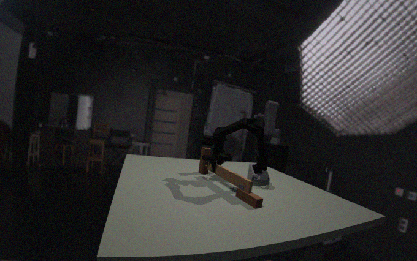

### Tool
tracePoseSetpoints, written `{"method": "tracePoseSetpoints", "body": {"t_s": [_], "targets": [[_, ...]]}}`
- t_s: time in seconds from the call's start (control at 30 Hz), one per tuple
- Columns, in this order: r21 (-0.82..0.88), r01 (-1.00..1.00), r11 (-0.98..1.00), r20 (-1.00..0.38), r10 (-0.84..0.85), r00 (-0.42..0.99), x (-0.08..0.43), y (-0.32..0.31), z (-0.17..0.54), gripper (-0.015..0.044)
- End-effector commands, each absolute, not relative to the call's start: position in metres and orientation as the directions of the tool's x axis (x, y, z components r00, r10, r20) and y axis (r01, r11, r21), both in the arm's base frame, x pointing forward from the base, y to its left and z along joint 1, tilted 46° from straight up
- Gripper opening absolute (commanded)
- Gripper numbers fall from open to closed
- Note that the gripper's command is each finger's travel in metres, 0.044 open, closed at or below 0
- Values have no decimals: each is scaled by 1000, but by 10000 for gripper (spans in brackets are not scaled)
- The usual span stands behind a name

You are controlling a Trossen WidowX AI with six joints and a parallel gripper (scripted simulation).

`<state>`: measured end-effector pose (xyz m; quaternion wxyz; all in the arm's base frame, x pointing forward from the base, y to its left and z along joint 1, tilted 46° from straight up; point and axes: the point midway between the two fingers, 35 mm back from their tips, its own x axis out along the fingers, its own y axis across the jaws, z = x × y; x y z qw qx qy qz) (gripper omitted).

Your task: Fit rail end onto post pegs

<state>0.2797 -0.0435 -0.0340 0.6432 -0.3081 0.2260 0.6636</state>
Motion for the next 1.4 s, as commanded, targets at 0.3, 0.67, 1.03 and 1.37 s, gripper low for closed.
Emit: {"method": "tracePoseSetpoints", "body": {"t_s": [0.3,0.67,1.03,1.37], "targets": [[-103,-992,-65,-704,710,26,282,-50,-35,0],[-103,-992,-65,-704,710,27,282,-51,-38,0],[-103,-992,-65,-704,710,27,282,-53,-39,0],[-104,-992,-65,-704,710,27,283,-55,-41,0]]}}
